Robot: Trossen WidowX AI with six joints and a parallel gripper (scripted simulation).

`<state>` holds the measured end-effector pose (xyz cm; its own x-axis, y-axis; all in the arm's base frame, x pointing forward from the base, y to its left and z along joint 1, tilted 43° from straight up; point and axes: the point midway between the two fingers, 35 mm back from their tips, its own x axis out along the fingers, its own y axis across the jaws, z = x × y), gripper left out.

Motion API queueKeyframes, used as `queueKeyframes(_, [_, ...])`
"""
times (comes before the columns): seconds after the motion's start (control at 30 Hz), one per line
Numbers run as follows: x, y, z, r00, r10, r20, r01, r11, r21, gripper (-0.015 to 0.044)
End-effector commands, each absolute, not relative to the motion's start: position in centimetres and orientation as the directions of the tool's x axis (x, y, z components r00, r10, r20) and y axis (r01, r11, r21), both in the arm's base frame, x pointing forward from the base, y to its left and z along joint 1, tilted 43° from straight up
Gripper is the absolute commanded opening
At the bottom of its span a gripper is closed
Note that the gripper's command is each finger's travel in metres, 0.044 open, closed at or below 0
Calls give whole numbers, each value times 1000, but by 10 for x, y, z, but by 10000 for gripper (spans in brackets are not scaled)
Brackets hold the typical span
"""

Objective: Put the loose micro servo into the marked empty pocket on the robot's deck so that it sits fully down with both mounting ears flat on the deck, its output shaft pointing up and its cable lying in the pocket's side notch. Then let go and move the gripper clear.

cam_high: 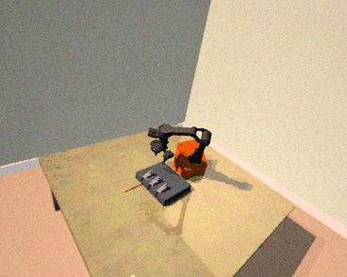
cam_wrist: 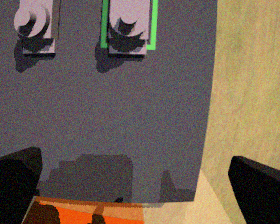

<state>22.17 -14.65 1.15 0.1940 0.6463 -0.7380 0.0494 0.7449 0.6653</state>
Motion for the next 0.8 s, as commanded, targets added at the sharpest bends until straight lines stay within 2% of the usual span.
queueKeyframes(0.0, [211, -143, 16, 183, 652, -735, 29, 744, 667, 440])
queueKeyframes(0.3, [203, -175, 50, 192, 649, -736, 44, 744, 667, 440])
queueKeyframes(0.77, [203, -175, 51, 192, 649, -736, 44, 744, 667, 440])
